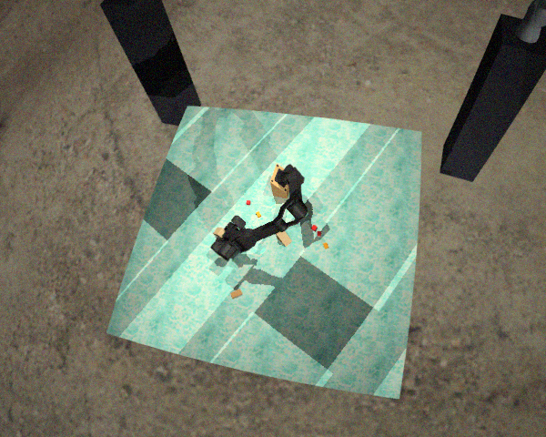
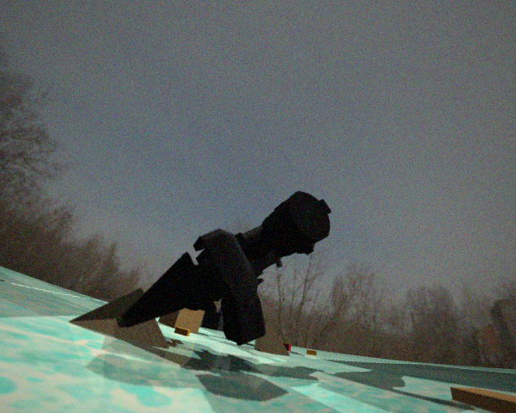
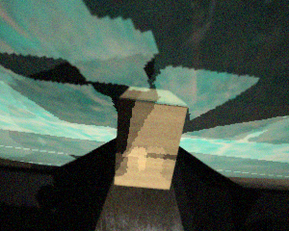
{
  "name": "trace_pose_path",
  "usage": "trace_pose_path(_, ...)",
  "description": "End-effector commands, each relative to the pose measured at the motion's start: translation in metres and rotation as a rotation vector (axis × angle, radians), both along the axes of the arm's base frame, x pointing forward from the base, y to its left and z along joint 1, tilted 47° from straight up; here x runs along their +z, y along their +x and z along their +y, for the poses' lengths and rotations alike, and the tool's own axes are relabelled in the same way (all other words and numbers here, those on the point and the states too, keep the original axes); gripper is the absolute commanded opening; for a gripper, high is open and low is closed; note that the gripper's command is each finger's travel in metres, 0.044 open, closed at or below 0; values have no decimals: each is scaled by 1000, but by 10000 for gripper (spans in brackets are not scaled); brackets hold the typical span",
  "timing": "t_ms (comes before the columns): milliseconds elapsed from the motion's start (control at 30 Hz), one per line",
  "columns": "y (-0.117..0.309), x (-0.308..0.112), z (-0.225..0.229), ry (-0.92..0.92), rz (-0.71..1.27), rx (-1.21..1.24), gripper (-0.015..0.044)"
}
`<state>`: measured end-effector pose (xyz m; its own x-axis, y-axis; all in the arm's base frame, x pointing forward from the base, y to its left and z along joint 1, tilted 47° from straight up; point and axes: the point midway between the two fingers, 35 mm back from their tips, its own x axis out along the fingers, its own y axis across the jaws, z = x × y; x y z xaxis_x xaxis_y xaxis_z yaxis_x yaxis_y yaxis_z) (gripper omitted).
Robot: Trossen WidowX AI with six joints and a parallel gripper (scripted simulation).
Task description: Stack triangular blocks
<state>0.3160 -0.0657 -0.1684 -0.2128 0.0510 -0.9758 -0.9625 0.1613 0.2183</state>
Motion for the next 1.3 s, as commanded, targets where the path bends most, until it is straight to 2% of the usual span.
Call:
trace_pose_path(0, 0, 0, 0, 1, 1, 0, 137)
trace_pose_path(33, 0, 0, 0, 1, 1, 0, 131)
trace_pose_path(200, 0, 2, -2, 0, 1, 0, 0)
trace_pose_path(867, 3, 66, -72, -4, 0, 0, 0)
trace_pose_path(1033, 3, 69, -74, -4, 0, 0, 0)
trace_pose_path(1267, 2, 65, -73, 2, 17, -193, 0)
